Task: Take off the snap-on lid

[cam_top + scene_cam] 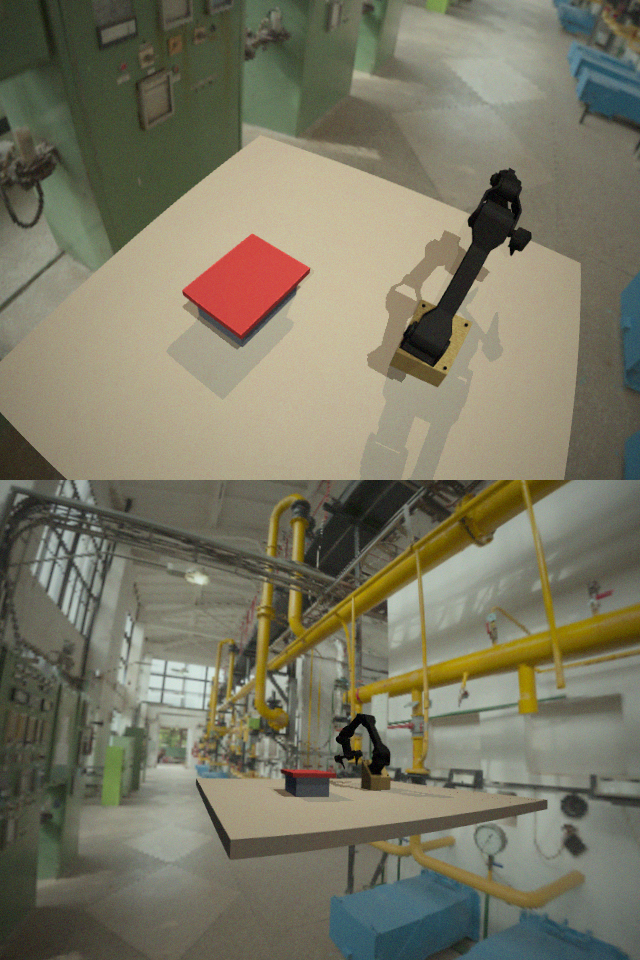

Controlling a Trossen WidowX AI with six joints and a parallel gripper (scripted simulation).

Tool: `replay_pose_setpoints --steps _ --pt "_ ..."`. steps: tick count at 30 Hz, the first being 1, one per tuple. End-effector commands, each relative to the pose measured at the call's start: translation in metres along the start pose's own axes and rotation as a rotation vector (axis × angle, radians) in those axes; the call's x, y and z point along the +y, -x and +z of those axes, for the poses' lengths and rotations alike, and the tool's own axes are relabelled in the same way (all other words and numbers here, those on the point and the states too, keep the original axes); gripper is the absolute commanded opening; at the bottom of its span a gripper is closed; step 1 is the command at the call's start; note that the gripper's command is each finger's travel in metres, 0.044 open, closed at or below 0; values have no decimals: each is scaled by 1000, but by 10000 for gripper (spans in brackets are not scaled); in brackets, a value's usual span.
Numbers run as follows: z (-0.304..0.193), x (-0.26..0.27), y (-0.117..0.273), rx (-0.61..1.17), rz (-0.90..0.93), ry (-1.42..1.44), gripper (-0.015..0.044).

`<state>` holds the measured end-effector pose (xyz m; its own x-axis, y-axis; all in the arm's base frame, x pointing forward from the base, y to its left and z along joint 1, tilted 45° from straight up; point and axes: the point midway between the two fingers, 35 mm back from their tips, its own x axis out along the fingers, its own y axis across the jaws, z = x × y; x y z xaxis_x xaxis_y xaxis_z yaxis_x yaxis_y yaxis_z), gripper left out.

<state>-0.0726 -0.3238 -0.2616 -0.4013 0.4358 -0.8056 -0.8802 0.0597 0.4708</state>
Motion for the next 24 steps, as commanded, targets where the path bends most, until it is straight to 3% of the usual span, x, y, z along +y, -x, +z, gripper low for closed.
replay_pose_setpoints --steps 1,7,10,20,24 --pt "-1 0 2 0 0 0 374" --pt "-26 16 60 0 0 0 235" --pt "-33 25 86 0 -1 0 235" --pt "-35 24 91 -5 6 4 235" --pt "-26 6 129 57 -44 -181 235"
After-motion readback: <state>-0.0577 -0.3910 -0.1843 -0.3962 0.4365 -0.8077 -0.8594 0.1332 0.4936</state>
